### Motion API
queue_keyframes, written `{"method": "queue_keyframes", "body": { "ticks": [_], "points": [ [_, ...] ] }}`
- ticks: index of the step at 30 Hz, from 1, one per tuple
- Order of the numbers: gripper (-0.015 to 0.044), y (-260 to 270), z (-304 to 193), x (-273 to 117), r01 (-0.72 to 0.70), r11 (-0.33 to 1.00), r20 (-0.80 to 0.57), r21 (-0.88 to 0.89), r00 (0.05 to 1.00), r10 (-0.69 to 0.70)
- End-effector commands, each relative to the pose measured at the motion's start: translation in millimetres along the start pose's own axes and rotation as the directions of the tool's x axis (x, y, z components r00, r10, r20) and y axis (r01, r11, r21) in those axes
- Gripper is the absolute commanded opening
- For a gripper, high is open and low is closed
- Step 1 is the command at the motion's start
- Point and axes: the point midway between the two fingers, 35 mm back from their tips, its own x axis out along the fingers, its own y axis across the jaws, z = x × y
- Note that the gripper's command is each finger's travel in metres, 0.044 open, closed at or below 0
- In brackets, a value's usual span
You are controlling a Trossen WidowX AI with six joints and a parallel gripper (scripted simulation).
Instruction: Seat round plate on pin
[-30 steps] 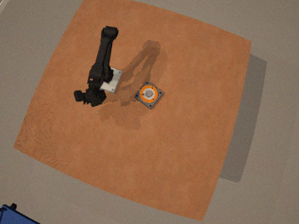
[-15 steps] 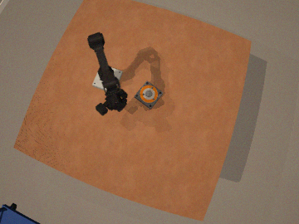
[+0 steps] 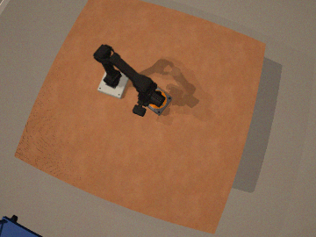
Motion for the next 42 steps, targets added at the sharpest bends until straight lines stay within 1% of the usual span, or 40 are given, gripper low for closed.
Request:
{"method": "queue_keyframes", "body": {
  "ticks": [1,7,17,42],
  "points": [
    [0.0000,24,11,-1,-0.041,0.998,-0.021,-0.051,0.999,0.040],
    [0.0000,23,12,2,-0.041,0.998,-0.021,-0.052,0.999,0.040],
    [0.0000,25,11,47,-0.041,0.998,-0.021,-0.052,0.999,0.040],
    [0.0000,42,-5,47,-0.043,0.998,-0.022,-0.051,0.999,0.041]
  ]
}}
